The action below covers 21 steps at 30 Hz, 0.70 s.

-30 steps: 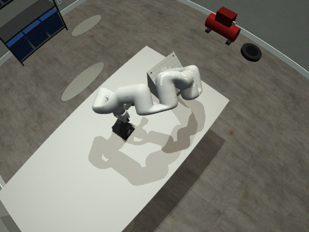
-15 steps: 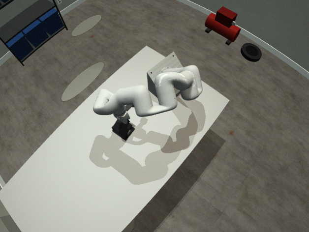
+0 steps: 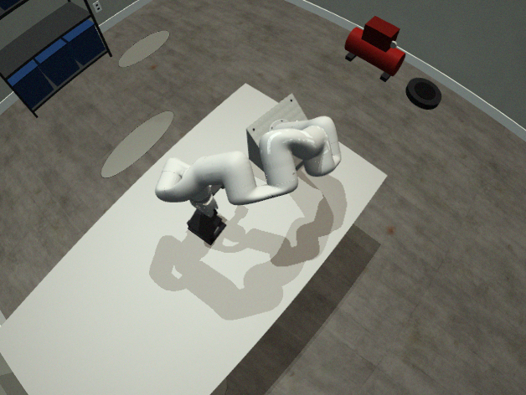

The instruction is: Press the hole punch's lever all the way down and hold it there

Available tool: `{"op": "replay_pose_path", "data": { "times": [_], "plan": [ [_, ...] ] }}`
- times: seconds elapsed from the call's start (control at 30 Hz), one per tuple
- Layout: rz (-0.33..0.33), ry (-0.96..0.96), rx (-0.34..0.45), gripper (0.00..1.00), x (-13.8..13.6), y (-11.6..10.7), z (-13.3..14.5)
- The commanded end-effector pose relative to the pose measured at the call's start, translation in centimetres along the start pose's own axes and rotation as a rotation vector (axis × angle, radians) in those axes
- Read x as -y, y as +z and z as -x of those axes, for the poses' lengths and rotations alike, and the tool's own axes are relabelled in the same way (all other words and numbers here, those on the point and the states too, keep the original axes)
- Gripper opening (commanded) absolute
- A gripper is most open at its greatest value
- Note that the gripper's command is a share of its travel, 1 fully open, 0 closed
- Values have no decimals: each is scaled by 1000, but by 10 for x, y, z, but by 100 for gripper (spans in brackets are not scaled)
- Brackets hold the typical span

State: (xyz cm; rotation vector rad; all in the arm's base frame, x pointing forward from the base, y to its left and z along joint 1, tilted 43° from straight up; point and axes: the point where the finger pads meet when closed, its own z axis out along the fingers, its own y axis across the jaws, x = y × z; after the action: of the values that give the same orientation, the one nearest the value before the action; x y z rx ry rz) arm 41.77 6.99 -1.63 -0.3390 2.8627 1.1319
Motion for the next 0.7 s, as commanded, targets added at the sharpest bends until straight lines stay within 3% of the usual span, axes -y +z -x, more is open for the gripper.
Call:
{"op": "replay_pose_path", "data": {
  "times": [0.0, 0.67],
  "plan": [
    [-1, -1, 3, 0, 0, -1, 1],
    [-1, -1, 3, 0, 0, 9, 1]
  ]
}}
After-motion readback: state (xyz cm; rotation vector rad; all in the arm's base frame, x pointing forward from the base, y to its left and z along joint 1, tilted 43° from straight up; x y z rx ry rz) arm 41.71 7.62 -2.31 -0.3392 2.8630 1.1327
